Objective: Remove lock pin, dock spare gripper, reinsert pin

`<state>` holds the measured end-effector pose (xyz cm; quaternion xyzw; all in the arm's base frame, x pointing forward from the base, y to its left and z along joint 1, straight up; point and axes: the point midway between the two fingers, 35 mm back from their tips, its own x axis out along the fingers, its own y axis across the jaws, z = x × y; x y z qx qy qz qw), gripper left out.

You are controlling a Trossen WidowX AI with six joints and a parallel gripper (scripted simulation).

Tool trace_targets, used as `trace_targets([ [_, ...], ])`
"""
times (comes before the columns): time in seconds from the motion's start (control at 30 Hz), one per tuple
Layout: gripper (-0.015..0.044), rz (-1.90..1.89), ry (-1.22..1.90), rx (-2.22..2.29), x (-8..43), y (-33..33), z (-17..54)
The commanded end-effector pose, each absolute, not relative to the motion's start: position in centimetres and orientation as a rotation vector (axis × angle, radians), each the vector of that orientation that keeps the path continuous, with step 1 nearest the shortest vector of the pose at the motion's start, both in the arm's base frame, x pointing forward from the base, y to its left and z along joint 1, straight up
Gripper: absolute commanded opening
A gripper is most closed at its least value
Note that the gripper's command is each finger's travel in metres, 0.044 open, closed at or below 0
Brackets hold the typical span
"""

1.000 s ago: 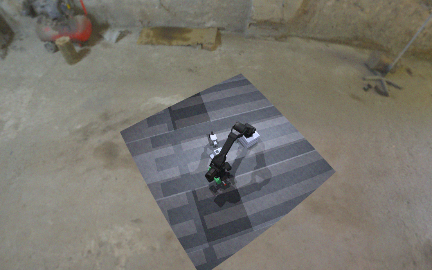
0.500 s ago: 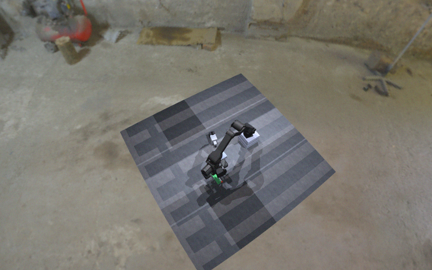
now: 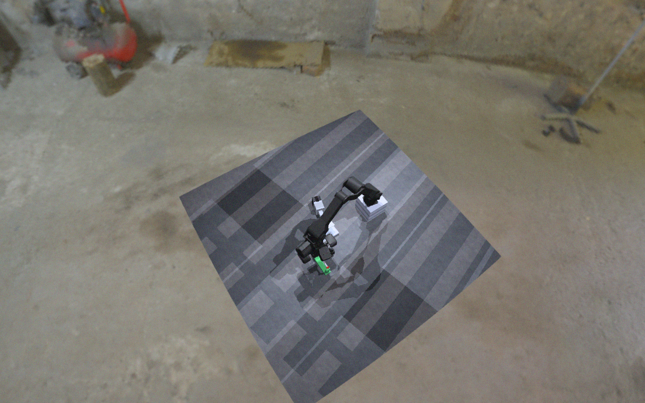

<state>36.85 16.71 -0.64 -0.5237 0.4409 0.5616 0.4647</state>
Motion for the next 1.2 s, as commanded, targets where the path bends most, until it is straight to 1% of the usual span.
trace_targets([
  [0.0,0.0000,1.386,1.085,-1.292,36.7,16.6,-1.4],
  [0.5,0.0000,1.381,1.075,-1.292,36.7,16.6,-3.6],
  [1.17,0.0000,1.381,1.072,-1.294,36.6,16.5,-4.1],
])
